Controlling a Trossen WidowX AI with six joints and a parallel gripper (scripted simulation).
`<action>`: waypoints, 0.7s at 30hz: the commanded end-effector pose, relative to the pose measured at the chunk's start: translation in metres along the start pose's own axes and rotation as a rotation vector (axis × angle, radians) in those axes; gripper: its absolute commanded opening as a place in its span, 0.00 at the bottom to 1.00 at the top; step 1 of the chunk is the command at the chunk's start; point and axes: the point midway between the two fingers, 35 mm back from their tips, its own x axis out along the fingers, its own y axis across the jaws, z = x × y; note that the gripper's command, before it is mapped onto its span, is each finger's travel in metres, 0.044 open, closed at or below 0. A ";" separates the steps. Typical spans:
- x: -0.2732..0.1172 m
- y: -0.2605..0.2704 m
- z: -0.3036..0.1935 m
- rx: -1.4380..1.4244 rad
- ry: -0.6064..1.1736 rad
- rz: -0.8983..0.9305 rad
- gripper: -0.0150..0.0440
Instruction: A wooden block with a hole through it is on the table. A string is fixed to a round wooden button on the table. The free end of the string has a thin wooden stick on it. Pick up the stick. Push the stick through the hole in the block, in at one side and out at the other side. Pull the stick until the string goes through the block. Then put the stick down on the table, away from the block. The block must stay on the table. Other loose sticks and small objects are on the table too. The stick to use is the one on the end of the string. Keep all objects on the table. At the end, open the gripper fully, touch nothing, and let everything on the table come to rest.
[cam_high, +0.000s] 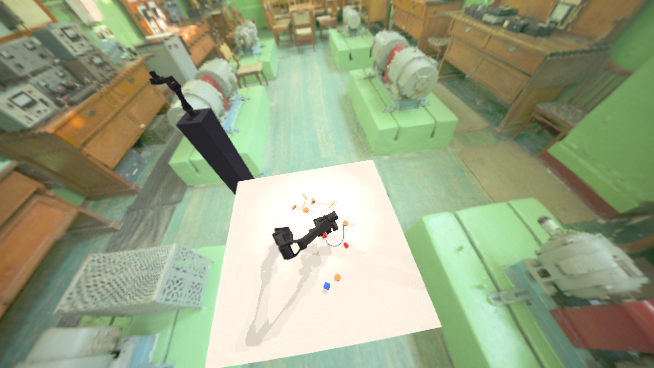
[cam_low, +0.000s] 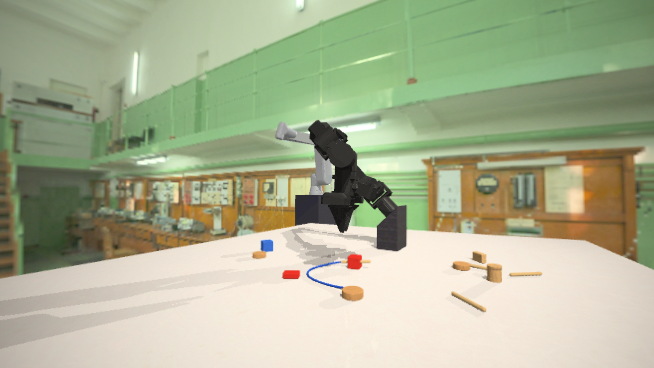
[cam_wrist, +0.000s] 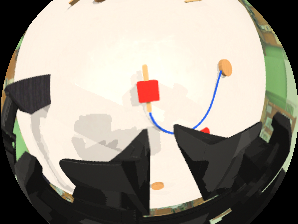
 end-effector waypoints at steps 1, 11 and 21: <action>0.001 -0.001 0.001 0.061 -0.001 -0.002 0.46; 0.000 -0.001 0.018 0.972 -0.013 0.007 0.46; -0.002 0.000 0.033 1.769 -0.015 0.025 0.46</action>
